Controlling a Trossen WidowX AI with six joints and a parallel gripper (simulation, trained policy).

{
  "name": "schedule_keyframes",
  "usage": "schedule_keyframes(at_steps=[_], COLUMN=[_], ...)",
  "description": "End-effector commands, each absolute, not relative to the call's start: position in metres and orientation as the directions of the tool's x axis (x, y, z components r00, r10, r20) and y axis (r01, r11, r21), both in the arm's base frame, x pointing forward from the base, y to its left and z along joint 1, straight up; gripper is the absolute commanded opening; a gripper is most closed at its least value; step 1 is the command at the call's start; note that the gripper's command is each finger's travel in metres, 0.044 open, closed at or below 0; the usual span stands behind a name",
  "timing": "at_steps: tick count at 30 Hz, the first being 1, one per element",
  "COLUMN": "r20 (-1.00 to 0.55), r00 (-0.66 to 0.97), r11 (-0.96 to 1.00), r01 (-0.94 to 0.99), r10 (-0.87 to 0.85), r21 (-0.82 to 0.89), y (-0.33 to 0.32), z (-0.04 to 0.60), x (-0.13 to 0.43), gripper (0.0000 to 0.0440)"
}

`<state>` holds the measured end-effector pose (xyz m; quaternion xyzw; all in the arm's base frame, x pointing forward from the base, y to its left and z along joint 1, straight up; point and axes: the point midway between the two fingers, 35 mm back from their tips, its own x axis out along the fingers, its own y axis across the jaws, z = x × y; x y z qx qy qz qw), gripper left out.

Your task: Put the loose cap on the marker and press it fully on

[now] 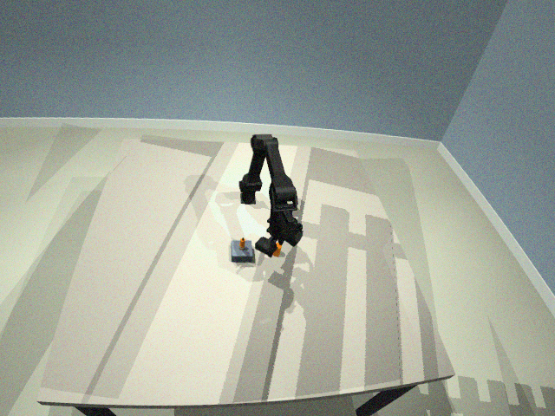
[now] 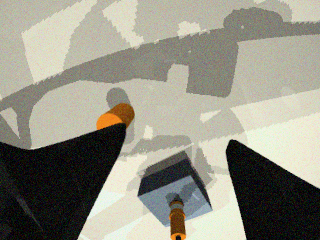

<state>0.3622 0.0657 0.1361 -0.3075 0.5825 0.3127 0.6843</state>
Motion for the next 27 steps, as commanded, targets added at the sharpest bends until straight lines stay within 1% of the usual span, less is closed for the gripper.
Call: schedule_keyframes(at_steps=[1, 27], r20=[-0.995, -0.995], r00=[0.086, -0.096], r11=[0.608, 0.499], r01=[-0.793, -0.863], r10=[0.055, 0.000], r21=[-0.035, 0.083], y=[0.069, 0.088], z=[0.130, 0.097], x=[0.354, 0.318], gripper=[0.0337, 0.0319])
